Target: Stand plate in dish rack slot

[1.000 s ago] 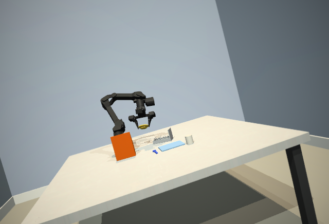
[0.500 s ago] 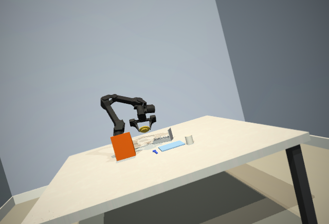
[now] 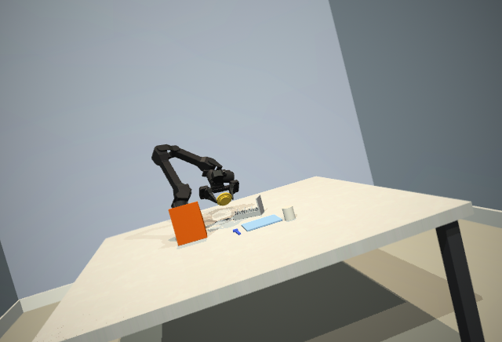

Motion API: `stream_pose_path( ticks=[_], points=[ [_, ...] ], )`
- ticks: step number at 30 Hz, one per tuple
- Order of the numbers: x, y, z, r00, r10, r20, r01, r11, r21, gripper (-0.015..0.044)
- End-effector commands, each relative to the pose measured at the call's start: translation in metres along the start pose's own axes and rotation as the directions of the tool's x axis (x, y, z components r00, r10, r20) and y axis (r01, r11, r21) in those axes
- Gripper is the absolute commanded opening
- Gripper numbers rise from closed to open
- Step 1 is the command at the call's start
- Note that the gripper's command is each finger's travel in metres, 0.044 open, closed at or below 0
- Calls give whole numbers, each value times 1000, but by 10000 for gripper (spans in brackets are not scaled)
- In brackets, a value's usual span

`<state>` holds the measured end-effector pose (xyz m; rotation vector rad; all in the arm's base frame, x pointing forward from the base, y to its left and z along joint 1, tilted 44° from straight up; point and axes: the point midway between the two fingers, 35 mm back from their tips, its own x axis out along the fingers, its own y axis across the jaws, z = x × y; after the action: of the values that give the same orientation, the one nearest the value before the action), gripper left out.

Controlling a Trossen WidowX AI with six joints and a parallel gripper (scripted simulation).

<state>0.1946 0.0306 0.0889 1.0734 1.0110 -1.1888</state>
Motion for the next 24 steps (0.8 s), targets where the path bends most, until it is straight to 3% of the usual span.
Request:
stream_pose_path(
  ticks=[1, 24],
  points=[
    [2, 2, -1, 997, 48, 59, -46, 999, -29, 0],
    [-3, 20, -20, 855, 425, 297, -359, 899, -252, 0]
  ],
)
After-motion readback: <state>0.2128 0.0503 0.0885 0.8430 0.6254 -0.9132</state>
